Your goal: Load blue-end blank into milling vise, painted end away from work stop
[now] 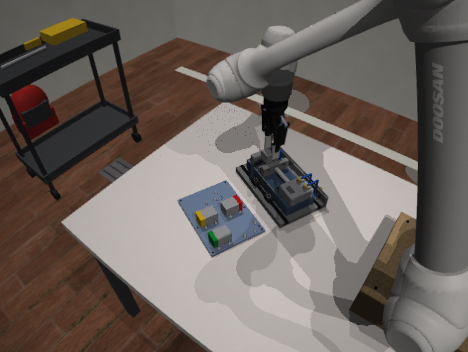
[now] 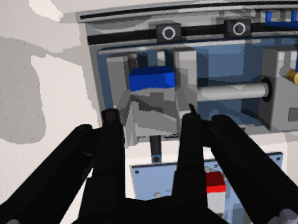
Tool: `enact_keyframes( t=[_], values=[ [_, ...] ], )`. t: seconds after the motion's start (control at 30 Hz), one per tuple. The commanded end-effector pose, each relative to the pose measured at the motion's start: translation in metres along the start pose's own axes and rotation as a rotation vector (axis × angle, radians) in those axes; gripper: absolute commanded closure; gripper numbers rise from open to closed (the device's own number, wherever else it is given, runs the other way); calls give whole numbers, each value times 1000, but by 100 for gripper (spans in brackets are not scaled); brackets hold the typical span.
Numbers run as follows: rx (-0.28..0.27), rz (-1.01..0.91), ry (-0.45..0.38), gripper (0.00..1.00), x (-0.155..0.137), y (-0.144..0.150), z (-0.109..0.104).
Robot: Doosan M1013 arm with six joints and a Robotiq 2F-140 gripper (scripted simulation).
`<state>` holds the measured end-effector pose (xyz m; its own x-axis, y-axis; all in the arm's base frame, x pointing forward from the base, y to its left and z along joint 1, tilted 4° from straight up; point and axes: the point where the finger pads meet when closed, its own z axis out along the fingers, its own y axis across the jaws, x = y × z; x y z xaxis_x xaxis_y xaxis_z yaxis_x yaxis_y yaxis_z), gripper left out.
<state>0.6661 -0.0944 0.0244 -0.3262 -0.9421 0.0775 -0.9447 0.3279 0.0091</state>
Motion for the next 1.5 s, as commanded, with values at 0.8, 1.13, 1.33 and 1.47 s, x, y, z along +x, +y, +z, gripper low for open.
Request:
enact_keyframes(
  t=[0.8, 1.13, 1.33, 1.47],
  values=[
    [0, 0, 0, 100, 0, 0, 2],
    [0, 0, 0, 100, 0, 0, 3],
    [0, 0, 0, 100, 0, 0, 4],
    [0, 0, 0, 100, 0, 0, 4]
  ],
)
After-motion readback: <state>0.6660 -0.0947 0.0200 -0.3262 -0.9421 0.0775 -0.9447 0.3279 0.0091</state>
